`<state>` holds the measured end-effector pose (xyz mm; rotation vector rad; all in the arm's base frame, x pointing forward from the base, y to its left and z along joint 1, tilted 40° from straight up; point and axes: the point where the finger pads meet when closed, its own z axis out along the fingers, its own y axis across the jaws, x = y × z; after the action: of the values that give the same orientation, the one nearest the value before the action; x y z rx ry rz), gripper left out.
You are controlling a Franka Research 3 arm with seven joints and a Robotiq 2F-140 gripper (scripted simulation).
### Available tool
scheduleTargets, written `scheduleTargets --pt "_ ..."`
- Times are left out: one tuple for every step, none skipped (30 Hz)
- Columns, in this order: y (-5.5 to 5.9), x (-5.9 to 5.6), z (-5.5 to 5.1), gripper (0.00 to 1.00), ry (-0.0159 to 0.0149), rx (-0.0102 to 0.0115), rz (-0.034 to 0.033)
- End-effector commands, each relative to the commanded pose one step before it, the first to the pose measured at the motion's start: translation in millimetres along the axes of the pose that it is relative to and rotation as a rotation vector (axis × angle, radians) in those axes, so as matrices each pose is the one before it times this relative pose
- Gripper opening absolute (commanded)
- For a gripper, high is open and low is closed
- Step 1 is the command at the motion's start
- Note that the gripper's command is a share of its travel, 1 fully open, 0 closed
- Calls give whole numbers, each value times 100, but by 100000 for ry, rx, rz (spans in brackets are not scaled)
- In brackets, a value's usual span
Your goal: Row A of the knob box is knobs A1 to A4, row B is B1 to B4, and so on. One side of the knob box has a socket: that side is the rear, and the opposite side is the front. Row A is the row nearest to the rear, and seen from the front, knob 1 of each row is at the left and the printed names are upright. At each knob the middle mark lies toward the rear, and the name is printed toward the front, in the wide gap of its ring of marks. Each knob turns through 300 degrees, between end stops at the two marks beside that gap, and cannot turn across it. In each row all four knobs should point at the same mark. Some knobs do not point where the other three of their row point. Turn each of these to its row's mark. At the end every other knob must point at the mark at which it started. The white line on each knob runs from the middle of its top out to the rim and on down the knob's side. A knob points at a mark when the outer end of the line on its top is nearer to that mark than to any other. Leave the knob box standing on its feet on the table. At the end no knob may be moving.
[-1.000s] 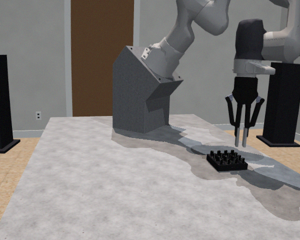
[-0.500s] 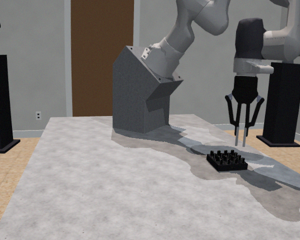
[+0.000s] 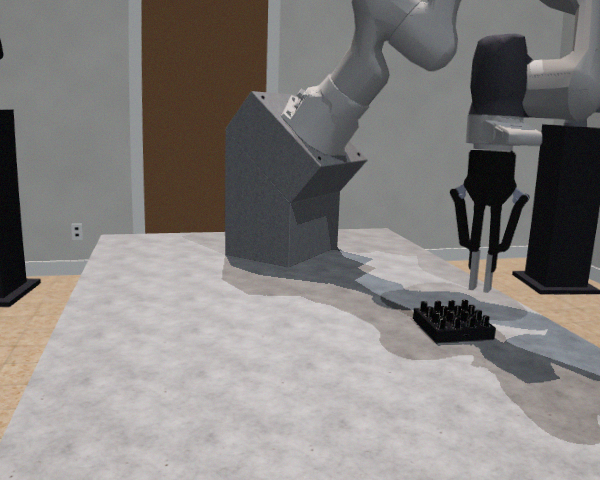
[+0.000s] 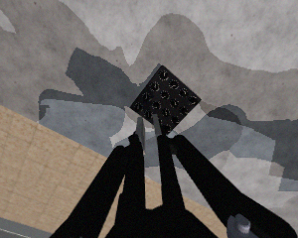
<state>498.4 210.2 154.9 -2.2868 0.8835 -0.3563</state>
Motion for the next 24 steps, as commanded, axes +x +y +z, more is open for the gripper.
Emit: scheduleTargets --pt "-22 -139 -78 12 -1461 -2499 15353" --pt "-1 1 -18 12 -23 -9 1362" --pt "-1 1 -18 12 -23 -9 1363" --pt "-1 1 -18 12 -23 -9 1364" --pt "-1 1 -18 12 -23 -9 1364" --pt "0 0 0 12 0 0 0" --pt "0 0 0 12 0 0 0" --pt "-5 2 -49 12 -63 -25 3780" --pt "-2 0 -17 12 -22 -9 1306" --pt "-2 0 -18 12 -23 -9 1362" --pt "-2 0 -18 12 -23 -9 1362" --pt "-2 0 -18 12 -23 -9 1363" --pt "-2 0 -18 12 -23 -9 1364" --pt "-3 0 -18 12 -23 -9 1365" --pt "-3 -1 -18 12 -23 -9 1366" --pt "-3 -1 -18 12 -23 -8 1367" --pt "-3 -1 -18 12 -23 -8 1368" --pt "-3 -1 -18 12 -23 -8 1369" --pt "-3 -1 -18 12 -23 -8 1370" --pt "-3 -1 -18 12 -24 -8 1370" --pt "-3 -2 -18 12 -23 -8 1359" --pt "-4 -2 -18 12 -24 -8 1370" --pt "0 0 0 12 0 0 0" --pt "0 0 0 12 0 0 0"
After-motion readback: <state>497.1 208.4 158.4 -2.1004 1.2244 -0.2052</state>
